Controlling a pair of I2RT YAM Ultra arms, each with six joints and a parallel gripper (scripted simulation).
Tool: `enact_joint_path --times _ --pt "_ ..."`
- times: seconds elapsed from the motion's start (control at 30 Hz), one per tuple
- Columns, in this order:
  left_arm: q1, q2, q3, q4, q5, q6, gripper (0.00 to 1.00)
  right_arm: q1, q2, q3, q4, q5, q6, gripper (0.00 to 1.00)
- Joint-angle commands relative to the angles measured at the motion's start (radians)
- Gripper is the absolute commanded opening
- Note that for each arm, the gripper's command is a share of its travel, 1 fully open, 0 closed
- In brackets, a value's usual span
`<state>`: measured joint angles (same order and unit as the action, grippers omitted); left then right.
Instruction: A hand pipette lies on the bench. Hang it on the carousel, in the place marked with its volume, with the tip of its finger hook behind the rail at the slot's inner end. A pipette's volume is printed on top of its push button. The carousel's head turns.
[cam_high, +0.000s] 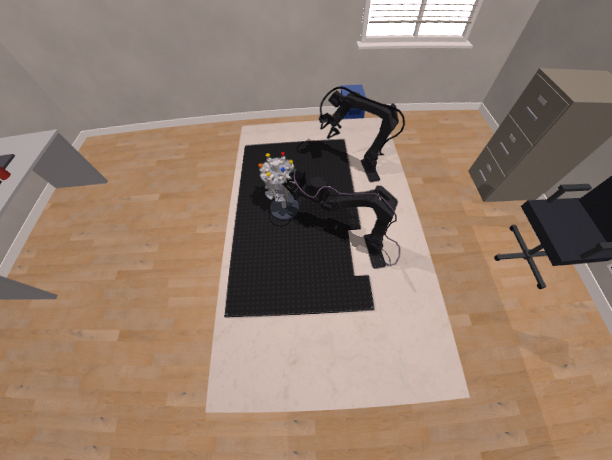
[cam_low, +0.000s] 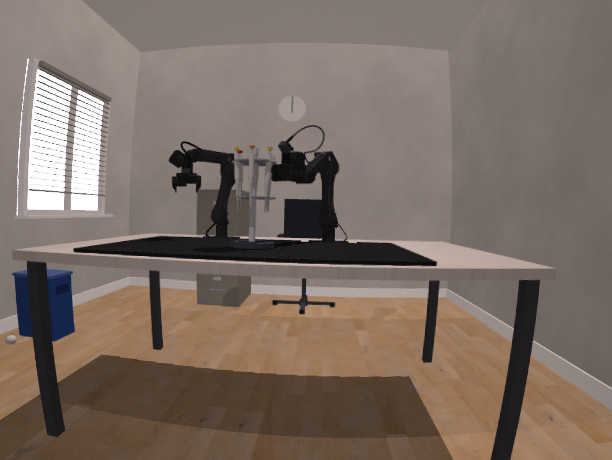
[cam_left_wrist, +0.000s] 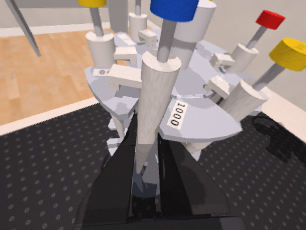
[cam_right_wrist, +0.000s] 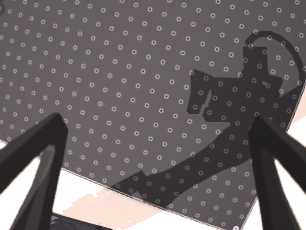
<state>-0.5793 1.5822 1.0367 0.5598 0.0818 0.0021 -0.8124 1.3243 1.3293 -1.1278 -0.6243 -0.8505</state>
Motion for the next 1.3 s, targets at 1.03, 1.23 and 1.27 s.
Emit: enact_joint_path --times 1.03,1.23,1.27 --pt "0.063 0.007 0.066 -0.044 0.162 -0.008 0.12 -0.010 -0.007 0.013 0.024 -0.023 -0.007 1.00" --pt "0.102 -0.014 0.096 -0.082 0.281 -0.003 0.12 -0.010 -0.007 0.013 0.024 -0.023 -0.007 1.00" --pt "0.091 -0.014 0.097 -0.082 0.283 -0.003 0.12 -0.010 -0.007 0.013 0.024 -0.023 -0.007 1.00"
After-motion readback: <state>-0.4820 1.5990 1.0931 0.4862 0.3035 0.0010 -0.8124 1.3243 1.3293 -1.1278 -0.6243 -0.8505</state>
